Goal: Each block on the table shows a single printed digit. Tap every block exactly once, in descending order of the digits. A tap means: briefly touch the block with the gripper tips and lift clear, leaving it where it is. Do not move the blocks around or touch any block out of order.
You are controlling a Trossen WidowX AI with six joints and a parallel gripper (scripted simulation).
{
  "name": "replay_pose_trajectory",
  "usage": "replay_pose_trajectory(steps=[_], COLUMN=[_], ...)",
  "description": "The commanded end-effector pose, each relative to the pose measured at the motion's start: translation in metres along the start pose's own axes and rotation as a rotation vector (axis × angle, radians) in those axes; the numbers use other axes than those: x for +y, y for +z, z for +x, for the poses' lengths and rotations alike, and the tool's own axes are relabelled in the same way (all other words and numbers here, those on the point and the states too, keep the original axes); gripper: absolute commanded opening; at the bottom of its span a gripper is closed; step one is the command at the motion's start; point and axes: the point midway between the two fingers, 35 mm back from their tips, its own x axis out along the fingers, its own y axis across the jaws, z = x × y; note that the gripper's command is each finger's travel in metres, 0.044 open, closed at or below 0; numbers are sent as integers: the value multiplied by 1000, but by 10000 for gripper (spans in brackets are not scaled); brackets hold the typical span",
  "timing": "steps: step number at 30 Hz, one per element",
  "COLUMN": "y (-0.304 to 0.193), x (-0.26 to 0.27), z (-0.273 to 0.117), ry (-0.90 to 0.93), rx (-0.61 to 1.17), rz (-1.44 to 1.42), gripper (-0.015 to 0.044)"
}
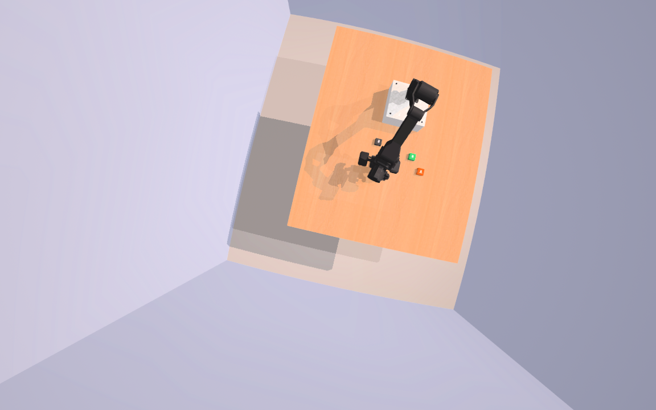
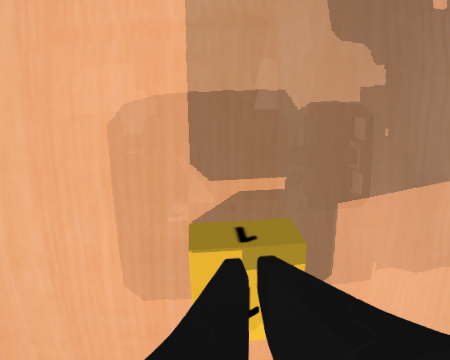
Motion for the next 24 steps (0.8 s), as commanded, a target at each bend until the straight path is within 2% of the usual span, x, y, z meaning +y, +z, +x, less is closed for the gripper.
replay_pose_trajectory(steps=[1,9,13,18,20,24], y=[-3,-3,-3,-3,-1,-2], x=[1,1,1,1,13,81], z=[10,11,-20,-20,-23,-40], ry=[2,2,2,2,3,9], rx=[8,8,8,8,8,8], rz=[6,6,6,6,6,6], gripper=[20,20,20,20,72,178])
